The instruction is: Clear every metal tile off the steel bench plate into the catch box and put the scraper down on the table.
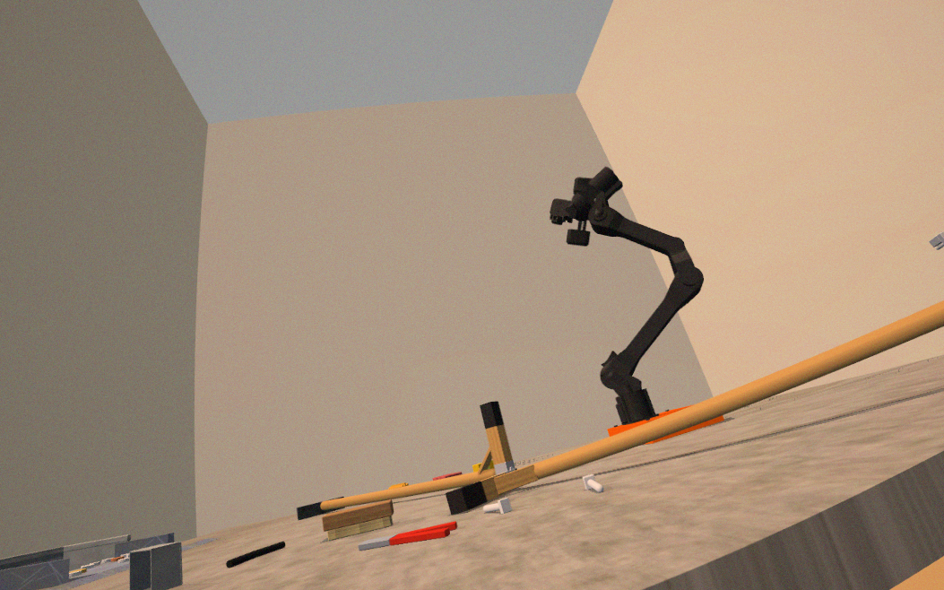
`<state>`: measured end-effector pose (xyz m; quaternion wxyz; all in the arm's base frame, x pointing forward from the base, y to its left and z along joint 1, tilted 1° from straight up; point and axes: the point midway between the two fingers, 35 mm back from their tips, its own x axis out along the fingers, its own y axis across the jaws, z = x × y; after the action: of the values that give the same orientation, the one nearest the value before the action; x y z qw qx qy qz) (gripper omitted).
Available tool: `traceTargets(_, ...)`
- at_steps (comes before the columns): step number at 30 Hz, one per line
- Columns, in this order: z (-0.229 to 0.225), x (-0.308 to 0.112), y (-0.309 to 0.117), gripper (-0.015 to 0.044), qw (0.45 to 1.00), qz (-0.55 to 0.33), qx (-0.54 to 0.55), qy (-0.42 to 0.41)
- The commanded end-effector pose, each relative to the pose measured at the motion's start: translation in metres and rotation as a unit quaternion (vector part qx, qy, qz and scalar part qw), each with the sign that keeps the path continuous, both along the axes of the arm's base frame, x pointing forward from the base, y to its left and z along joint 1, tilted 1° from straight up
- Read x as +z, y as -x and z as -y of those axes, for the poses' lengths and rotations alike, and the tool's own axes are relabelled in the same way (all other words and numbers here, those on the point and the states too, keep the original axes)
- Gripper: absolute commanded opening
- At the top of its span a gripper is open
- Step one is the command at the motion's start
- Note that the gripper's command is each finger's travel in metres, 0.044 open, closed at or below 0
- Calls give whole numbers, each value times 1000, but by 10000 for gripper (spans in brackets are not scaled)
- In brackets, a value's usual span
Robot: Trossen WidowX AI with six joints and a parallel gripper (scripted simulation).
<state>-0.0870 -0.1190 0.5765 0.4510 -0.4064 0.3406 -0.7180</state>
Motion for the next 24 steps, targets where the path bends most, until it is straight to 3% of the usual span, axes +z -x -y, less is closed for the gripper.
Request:
traceTargets(1, 6, 4, -15, 440, 999, 4, 43, 12)
traceTargets(24, 16, 13, -97, 440, 963, 26, 263, 45)
